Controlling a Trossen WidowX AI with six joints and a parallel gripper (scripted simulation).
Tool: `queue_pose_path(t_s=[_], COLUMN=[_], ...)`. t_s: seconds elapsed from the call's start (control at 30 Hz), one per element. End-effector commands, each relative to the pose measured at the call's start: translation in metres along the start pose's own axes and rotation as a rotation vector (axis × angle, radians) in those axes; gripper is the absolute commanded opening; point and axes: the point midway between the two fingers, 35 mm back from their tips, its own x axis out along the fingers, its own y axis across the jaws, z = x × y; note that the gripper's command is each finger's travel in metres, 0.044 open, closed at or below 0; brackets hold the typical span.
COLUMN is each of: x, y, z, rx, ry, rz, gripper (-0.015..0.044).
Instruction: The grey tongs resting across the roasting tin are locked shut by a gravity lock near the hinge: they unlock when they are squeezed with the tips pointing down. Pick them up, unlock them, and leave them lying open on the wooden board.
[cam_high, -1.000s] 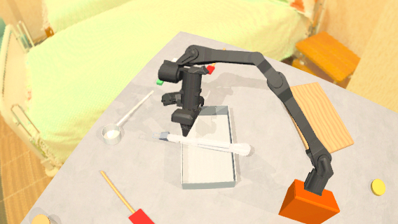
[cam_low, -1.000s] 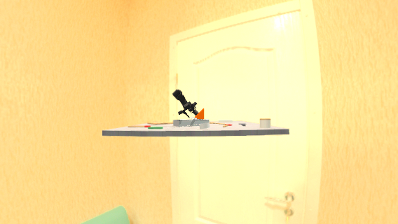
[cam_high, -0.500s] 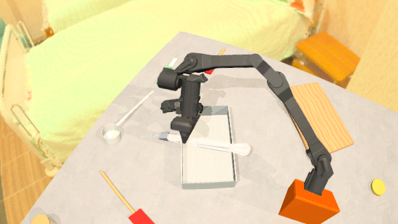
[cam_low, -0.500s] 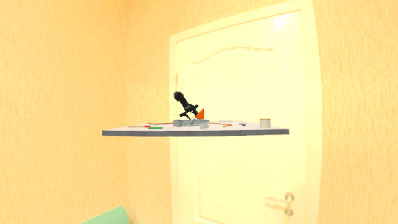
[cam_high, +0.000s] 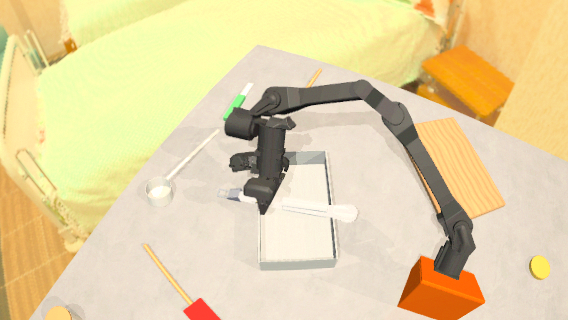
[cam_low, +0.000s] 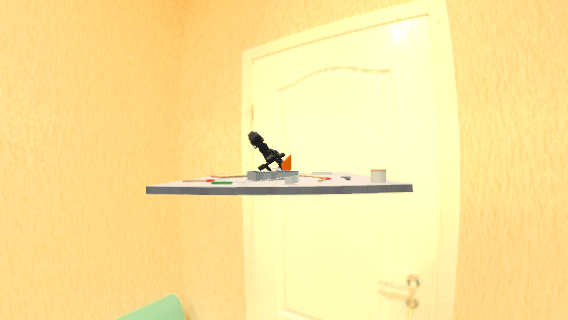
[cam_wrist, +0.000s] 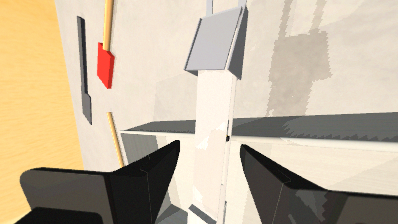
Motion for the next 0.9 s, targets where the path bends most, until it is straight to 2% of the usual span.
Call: queue_pose_path(t_s=[0.0, 0.27, 0.5, 0.8, 0.87], x=[0.008, 0.018, 0.014, 0.014, 0.014], y=[0.0, 0.001, 0.0, 0.0, 0.0], z=[-0.002, -0.004, -0.002, -0.002, -0.002], rx=[-0.006, -0.006, -0.001, -0.001, -0.001], ry=[0.005, 0.005, 0.002, 0.002, 0.002], rz=[-0.004, -0.004, -0.002, -0.002, -0.002], gripper=[0.026, 0.026, 0.0076, 0.0016, -0.0036])
